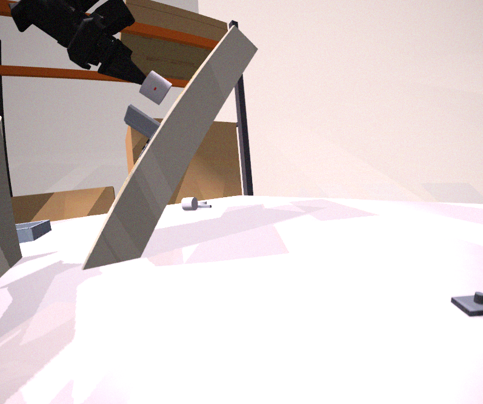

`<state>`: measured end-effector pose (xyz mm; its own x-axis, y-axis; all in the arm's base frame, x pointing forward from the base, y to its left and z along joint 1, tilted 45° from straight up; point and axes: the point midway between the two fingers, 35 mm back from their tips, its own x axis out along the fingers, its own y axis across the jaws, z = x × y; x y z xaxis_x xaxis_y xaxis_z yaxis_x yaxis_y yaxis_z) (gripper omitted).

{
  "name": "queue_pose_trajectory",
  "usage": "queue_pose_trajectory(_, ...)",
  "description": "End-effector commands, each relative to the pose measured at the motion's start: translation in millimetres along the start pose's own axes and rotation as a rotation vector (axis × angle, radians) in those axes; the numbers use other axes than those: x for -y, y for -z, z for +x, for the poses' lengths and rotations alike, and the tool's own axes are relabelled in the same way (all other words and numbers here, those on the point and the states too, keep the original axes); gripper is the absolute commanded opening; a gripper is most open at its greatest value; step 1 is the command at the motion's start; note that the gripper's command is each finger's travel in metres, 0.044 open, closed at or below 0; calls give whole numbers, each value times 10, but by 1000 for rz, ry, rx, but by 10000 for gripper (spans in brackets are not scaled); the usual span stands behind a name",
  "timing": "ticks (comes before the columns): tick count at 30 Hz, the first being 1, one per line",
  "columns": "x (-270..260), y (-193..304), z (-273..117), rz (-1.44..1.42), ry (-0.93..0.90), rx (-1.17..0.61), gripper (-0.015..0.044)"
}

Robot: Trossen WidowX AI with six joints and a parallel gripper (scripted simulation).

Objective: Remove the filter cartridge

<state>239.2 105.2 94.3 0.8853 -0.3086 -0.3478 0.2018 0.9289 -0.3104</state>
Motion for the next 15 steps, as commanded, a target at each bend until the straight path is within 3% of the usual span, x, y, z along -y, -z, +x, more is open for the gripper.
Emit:
queue_pose_trajectory(1,63,105,12,2,-5,1,0)
queue_pose_trajectory(8,161,267,28,2,-5,2,0)
queue_pose_trajectory(12,137,231,26,-3,1,-1,92)
queue_pose_trajectory(15,137,231,26,-3,1,-1,92)
